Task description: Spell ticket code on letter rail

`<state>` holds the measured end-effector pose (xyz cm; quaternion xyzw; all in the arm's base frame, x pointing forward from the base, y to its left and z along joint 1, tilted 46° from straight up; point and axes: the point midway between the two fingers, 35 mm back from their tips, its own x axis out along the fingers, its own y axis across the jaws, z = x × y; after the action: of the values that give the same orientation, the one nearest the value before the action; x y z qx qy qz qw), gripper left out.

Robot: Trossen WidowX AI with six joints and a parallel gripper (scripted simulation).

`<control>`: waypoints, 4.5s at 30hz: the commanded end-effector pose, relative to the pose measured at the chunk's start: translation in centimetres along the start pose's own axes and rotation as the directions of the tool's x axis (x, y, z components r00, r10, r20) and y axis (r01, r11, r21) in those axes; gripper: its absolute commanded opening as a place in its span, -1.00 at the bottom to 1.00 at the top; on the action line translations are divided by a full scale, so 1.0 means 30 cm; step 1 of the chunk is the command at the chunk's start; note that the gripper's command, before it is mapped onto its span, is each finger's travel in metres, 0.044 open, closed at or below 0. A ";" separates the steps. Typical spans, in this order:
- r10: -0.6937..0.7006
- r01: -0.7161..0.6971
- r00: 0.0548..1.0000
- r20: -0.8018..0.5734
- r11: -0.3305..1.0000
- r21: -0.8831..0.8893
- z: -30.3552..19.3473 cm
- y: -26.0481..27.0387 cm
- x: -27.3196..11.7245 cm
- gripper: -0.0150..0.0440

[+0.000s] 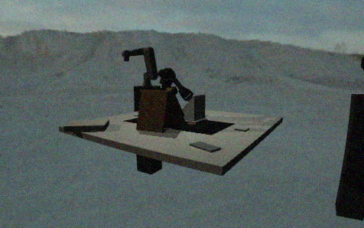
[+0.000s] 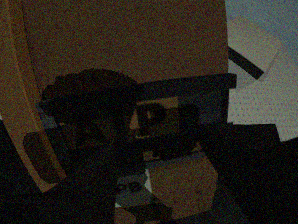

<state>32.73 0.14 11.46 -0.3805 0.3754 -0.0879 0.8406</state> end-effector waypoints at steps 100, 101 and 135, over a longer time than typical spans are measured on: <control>-0.001 0.008 0.769 -0.639 1.000 0.007 0.074 -0.131 0.131 -0.49; -0.001 0.008 0.769 -0.639 1.000 0.007 0.074 -0.131 0.133 -0.49; -0.001 0.008 0.769 -0.639 1.000 0.007 0.066 -0.108 0.150 -0.49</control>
<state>37.94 -2.88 12.36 -0.3241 0.6357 -0.2148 0.6669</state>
